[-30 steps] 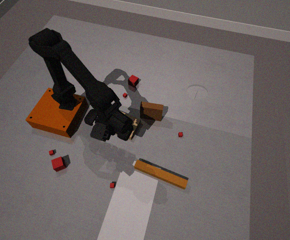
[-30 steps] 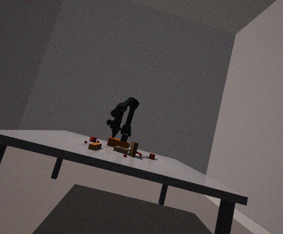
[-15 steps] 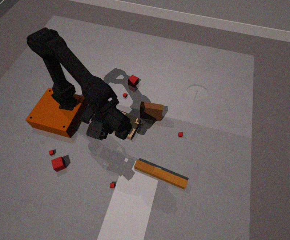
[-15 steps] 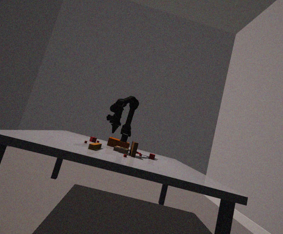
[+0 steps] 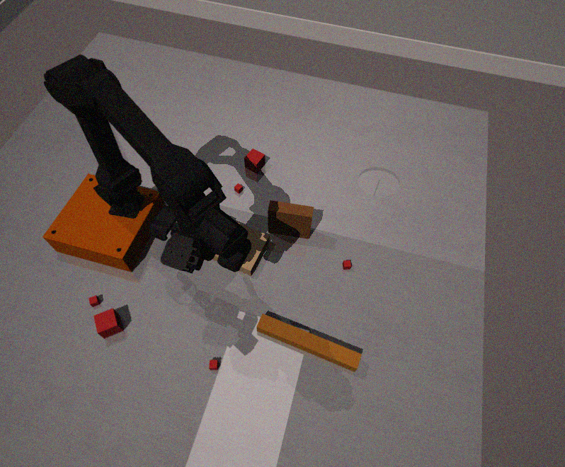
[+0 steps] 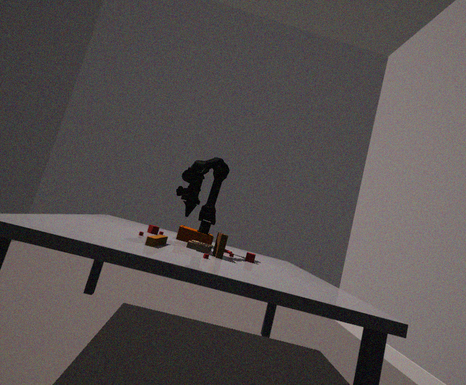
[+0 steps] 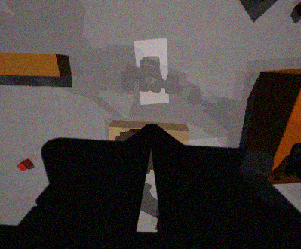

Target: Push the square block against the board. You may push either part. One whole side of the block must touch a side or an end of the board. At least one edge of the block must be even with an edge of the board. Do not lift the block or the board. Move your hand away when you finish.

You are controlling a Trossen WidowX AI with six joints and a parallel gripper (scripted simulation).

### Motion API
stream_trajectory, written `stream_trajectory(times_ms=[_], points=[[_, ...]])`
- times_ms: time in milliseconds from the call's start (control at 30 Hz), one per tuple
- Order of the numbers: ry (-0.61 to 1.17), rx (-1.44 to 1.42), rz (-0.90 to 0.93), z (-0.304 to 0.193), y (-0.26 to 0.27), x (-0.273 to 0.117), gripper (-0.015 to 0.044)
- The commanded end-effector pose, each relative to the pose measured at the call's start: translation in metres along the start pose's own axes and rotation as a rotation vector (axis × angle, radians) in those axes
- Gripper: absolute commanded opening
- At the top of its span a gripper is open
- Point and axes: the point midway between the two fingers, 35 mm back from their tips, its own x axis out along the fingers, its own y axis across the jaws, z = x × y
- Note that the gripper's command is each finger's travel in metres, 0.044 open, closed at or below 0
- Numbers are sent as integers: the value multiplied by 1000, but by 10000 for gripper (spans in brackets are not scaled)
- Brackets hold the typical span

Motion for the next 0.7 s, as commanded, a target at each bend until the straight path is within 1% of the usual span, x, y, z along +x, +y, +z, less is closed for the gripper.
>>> stream_trajectory(times_ms=[0,567,667], points=[[1,-6,1,0,0,-1,0],[1,-6,1,0,0,-1,0],[1,-58,2,-2,3,-1,0]])
